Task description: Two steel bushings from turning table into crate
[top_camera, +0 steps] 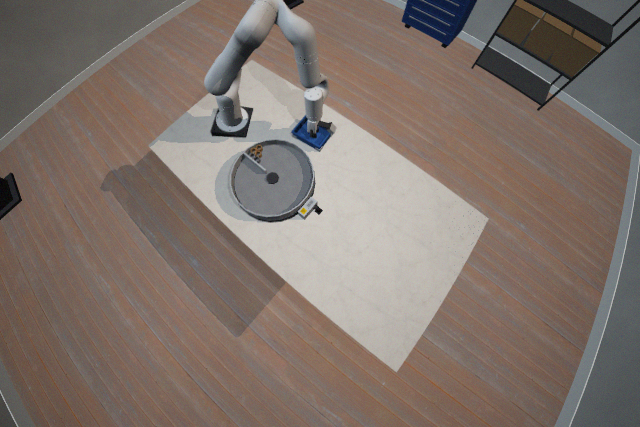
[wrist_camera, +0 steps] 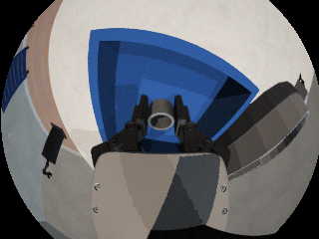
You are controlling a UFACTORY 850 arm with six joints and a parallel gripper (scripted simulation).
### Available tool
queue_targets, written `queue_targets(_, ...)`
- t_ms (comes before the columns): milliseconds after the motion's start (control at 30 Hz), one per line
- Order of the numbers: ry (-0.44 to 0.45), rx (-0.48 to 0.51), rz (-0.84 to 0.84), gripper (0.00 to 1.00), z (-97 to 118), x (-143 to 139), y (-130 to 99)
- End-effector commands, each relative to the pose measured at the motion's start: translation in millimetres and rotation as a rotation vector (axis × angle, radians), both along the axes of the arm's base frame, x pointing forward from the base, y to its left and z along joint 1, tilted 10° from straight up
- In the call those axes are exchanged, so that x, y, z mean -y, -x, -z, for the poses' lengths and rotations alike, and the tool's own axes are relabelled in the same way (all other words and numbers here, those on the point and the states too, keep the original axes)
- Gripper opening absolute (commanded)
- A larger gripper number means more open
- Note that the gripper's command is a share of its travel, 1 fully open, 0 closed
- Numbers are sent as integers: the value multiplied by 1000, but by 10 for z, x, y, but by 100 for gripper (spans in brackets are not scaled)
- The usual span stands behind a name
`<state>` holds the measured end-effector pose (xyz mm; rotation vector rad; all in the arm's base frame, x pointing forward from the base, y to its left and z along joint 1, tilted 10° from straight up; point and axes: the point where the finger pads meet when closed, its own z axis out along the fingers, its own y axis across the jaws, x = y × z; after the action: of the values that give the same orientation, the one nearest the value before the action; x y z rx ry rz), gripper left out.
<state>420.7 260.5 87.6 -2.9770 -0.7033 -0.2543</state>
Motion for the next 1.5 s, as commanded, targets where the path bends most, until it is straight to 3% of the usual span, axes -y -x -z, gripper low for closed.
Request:
queue_targets(0, -1, 1, 0, 0, -6, -4, -6)
queue_targets(333, -1, 1, 0, 0, -6, -4, -6)
queue_targets(367, -1, 1, 0, 41, -6, -4, -6)
queue_targets(1467, -1, 1, 0, 41, -6, -4, -6)
